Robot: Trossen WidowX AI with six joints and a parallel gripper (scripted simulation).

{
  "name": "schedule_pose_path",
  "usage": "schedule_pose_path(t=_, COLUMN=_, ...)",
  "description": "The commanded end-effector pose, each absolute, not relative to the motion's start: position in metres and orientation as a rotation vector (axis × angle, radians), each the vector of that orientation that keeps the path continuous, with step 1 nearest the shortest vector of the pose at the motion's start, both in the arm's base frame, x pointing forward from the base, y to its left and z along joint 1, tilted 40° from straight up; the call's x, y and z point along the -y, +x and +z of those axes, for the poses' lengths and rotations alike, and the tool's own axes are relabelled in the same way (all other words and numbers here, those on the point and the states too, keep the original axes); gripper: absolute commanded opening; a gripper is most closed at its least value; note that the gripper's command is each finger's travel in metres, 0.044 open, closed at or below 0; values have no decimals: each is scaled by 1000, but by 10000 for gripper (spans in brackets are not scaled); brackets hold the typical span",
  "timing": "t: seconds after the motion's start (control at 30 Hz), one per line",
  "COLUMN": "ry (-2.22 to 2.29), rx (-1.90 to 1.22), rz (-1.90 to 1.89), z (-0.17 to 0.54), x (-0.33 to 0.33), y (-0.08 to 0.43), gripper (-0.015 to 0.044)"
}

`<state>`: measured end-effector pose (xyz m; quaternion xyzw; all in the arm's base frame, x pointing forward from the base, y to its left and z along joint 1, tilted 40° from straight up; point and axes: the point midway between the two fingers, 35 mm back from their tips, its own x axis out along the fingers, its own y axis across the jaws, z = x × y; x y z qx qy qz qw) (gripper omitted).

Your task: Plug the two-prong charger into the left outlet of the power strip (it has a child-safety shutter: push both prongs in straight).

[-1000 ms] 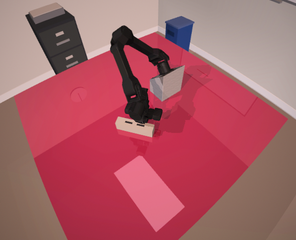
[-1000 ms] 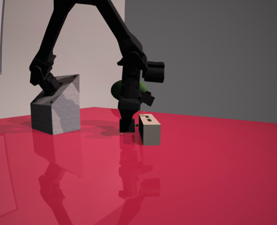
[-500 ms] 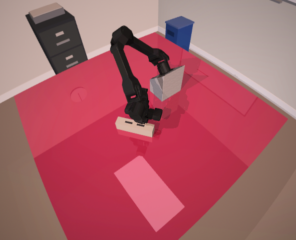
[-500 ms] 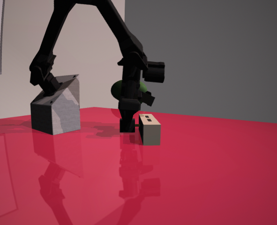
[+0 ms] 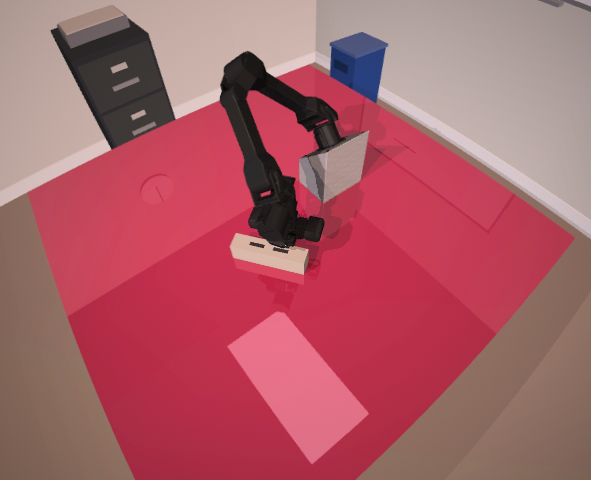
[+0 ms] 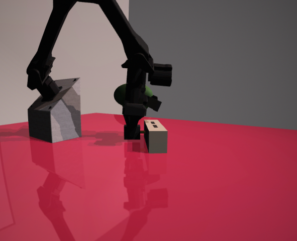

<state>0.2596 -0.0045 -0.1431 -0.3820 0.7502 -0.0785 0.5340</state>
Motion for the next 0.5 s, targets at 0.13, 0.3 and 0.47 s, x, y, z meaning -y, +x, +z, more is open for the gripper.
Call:
schedule_pose_path(t=0.13, ry=-910, rx=-1787, rz=-185, z=-144, x=3, y=263, gripper=0)
schedule_pose_path(t=0.3, ry=-910, rx=-1787, rz=-185, z=-144, x=3, y=264, gripper=0)
schedule_pose_path(t=0.47, ry=-910, rx=-1787, rz=-185, z=-145, x=2, y=265, gripper=0)
